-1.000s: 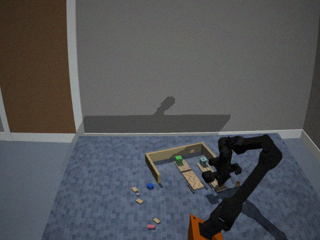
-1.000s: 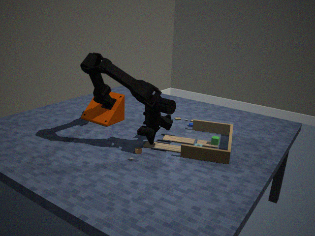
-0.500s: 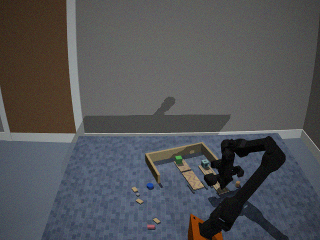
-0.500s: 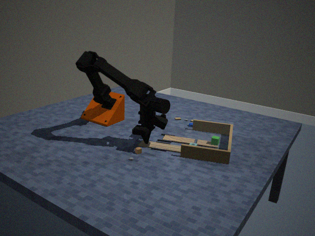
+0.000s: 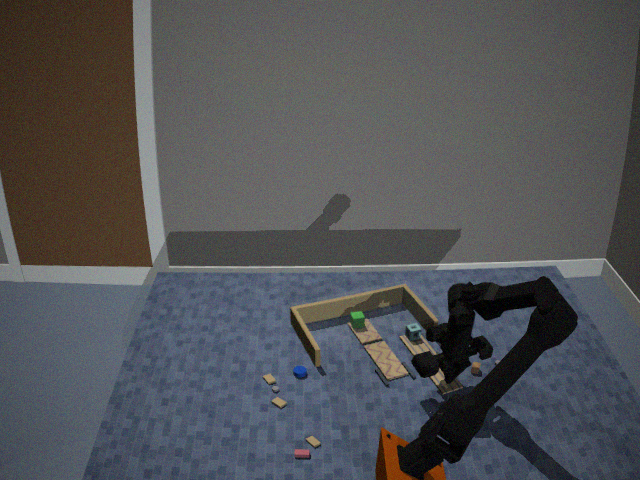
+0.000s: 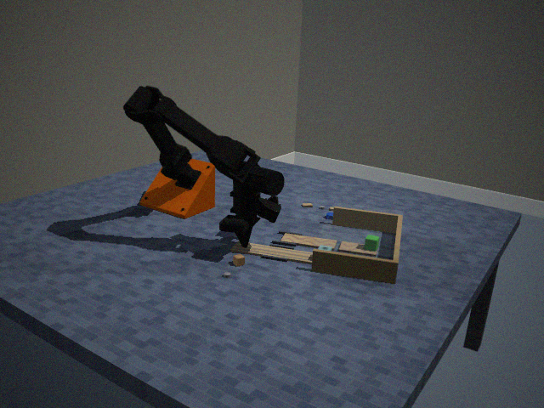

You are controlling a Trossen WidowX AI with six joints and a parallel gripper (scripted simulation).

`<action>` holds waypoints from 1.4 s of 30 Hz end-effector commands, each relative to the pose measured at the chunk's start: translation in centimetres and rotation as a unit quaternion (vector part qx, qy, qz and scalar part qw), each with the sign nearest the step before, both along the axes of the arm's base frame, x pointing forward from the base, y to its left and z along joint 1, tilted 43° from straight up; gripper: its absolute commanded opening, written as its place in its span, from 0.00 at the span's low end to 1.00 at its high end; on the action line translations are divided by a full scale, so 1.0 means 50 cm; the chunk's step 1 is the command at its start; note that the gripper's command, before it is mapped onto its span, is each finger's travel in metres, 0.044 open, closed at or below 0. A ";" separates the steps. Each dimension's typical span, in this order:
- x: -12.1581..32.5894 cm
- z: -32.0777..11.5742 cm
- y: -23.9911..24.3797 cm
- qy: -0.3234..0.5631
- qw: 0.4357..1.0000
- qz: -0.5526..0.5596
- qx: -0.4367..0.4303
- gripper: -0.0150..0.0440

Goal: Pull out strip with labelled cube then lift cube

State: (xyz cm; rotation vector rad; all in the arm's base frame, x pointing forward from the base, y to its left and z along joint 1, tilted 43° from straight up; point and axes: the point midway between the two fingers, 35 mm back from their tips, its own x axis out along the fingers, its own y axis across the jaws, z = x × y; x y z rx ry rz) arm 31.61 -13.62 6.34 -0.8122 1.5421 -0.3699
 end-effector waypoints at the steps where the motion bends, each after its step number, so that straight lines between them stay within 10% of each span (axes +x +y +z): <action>1: -0.028 -0.007 -0.015 0.012 1.000 -0.009 0.000 0.25; 42: -0.140 0.016 -0.043 0.013 1.000 -0.009 -0.001 0.25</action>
